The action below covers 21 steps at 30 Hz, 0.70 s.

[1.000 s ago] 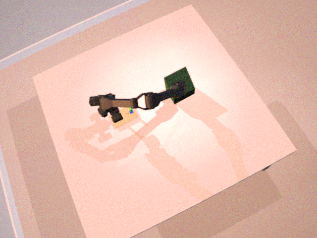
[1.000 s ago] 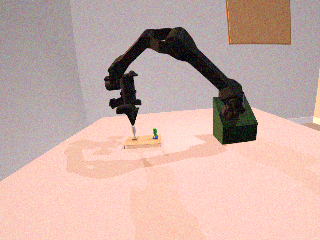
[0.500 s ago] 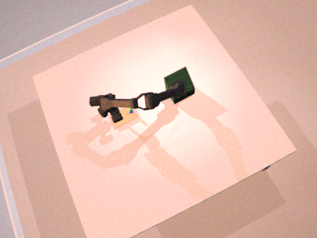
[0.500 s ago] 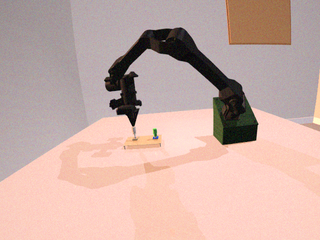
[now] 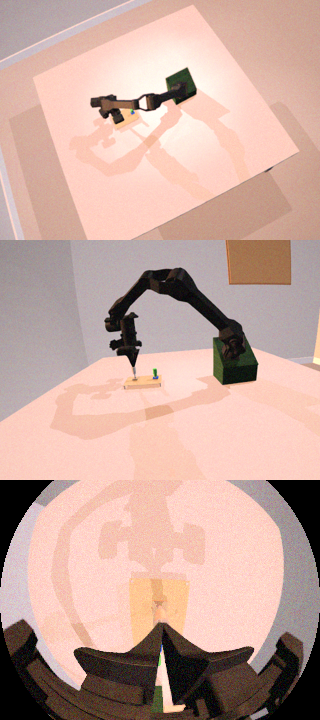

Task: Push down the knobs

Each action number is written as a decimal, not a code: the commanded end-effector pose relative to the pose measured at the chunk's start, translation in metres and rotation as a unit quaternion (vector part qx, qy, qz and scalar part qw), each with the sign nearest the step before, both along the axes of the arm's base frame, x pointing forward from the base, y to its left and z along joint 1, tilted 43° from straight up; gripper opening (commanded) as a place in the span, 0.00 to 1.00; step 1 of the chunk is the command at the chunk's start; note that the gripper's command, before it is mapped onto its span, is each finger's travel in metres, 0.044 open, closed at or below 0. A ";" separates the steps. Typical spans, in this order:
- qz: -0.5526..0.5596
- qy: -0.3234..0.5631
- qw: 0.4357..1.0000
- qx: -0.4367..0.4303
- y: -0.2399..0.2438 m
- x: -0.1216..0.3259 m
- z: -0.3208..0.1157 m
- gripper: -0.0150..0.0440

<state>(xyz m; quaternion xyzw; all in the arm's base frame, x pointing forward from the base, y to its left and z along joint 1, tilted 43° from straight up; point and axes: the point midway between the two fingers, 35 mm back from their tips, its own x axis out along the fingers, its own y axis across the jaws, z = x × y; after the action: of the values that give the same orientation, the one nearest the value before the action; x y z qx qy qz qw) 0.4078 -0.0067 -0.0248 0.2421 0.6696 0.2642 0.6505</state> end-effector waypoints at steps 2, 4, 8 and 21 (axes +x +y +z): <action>-0.002 0.000 1.000 0.002 0.000 0.000 0.000 0.25; -0.002 0.000 1.000 0.002 0.000 0.000 0.000 0.25; -0.002 0.000 1.000 0.002 0.000 0.000 0.000 0.25; -0.002 0.000 1.000 0.002 0.003 0.000 -0.003 0.25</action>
<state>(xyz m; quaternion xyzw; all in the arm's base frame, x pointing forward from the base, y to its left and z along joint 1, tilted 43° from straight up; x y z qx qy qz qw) 0.4074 -0.0061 -0.0261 0.2434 0.6698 0.2631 0.6503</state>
